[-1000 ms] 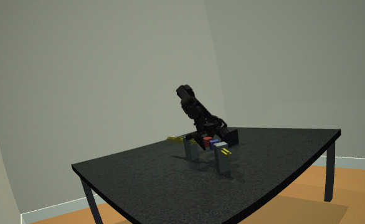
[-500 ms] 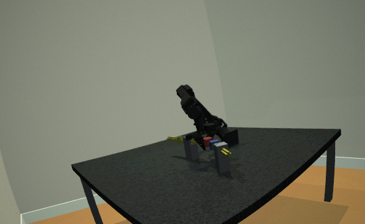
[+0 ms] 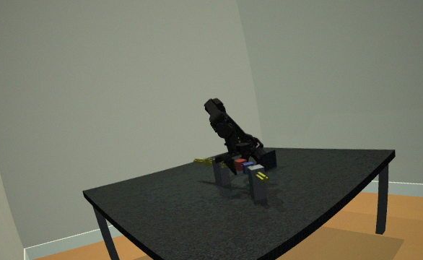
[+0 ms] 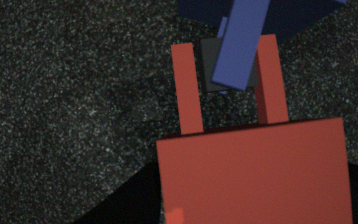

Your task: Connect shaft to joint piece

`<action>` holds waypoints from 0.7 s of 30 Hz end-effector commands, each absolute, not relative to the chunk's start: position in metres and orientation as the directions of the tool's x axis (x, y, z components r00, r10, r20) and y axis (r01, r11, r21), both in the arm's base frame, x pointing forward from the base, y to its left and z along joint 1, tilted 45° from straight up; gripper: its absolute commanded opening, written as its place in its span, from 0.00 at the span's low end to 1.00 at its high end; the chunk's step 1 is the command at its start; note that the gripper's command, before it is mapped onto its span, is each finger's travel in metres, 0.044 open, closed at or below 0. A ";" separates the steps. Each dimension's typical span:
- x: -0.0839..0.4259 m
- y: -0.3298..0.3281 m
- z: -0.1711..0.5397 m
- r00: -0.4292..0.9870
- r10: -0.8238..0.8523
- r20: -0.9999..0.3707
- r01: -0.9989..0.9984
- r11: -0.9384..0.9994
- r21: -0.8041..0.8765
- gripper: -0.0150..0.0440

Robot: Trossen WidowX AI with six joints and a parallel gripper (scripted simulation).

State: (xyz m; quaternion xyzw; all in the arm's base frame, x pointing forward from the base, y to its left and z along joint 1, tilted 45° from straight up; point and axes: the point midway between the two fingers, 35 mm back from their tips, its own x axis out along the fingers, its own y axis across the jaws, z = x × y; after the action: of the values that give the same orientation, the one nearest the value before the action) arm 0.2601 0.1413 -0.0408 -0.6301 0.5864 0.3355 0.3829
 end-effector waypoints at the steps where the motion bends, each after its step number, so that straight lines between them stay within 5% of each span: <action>1: 0.260 0.141 -0.041 0.088 -0.482 -0.872 -0.996 -0.019 -0.090 0.90; 4: 0.260 0.141 -0.041 0.088 -0.482 -0.872 -0.996 -0.019 -0.090 1.00; 21: 0.259 0.146 -0.039 0.062 -0.579 -0.813 -0.997 -0.004 -0.073 1.00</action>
State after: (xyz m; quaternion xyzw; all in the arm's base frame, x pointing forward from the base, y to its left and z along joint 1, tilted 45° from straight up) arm 0.2590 0.1417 -0.0395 -0.6322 0.5995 0.3242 0.3687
